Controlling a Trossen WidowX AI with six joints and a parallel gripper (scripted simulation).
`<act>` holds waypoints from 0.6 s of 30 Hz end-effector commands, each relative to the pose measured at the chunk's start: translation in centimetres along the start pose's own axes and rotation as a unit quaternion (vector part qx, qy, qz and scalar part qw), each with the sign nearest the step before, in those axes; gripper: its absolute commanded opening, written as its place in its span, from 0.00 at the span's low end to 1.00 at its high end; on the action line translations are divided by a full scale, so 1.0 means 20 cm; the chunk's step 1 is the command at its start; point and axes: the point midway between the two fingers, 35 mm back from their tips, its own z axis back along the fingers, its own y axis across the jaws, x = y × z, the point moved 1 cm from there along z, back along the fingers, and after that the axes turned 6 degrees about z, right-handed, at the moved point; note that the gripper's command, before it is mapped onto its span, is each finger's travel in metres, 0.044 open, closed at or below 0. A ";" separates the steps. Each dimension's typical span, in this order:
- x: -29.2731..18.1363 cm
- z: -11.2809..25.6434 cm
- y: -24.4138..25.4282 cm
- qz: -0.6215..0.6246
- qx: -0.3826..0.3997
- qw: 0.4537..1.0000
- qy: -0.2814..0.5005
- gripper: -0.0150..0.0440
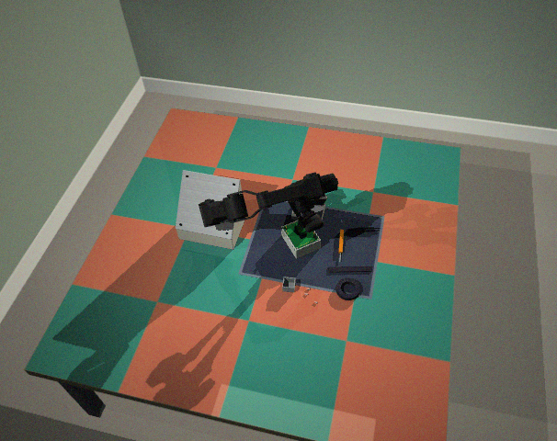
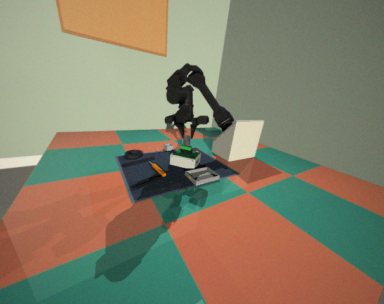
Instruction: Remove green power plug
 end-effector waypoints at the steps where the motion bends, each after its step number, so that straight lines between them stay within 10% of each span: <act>1: 0.00 0.06 -0.01 -0.001 -0.007 1.000 -0.011 0.25; 18: 0.01 0.06 0.05 -0.001 -0.063 0.998 -0.006 0.25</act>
